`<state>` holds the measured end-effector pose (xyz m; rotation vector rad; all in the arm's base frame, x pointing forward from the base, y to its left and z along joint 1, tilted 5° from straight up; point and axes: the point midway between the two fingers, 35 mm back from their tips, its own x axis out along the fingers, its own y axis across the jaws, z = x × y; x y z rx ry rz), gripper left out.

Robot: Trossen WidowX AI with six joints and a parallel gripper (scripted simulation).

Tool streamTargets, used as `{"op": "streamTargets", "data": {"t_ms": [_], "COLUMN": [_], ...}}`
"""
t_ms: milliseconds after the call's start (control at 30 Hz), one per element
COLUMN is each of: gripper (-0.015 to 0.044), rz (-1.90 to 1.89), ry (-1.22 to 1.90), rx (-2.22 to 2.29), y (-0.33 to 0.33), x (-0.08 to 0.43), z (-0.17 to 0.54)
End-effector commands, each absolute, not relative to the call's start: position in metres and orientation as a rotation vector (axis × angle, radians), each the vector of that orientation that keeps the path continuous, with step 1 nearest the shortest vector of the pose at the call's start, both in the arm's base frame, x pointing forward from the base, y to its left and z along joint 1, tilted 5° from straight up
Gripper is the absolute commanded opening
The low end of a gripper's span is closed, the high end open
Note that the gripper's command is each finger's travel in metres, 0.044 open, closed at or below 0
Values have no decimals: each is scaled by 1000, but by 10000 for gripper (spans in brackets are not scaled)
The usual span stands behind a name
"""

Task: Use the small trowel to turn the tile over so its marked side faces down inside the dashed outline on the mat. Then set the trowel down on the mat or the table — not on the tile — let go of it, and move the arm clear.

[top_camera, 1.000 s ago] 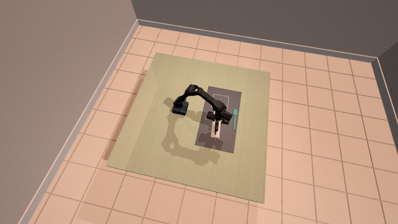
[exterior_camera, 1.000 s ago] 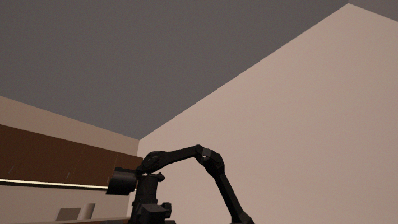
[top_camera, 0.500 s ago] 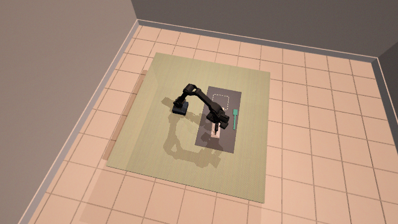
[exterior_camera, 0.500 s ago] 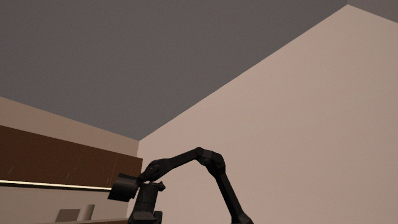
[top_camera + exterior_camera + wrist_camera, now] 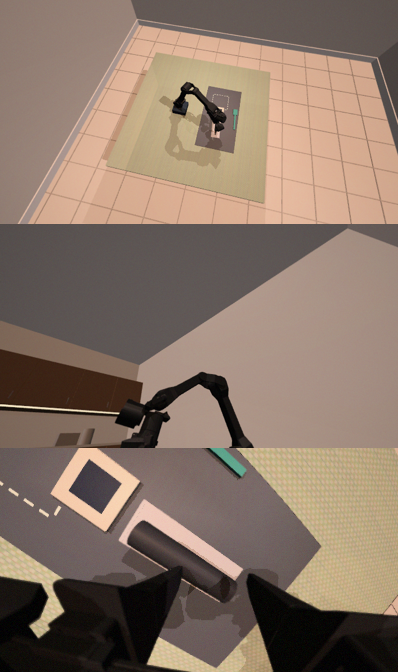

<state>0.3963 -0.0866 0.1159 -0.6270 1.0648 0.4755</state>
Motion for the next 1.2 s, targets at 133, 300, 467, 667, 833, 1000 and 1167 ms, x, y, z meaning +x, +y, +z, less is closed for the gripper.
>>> {"op": "streamTargets", "data": {"t_ms": [133,300,467,667,833,1000,1167], "gripper": [300,300,300,300,300,300,300], "rz": [329,241,158,73,20,-60,-120], "ry": [1037,1011,980,932,880,848,827], "rx": [-401,-253,-101,81,229,366,483], "y": [-87,-87,-86,-85,-83,-90,-94], "x": [394,392,390,387,387,385,381], "z": [112,110,108,107,108,105,101]}}
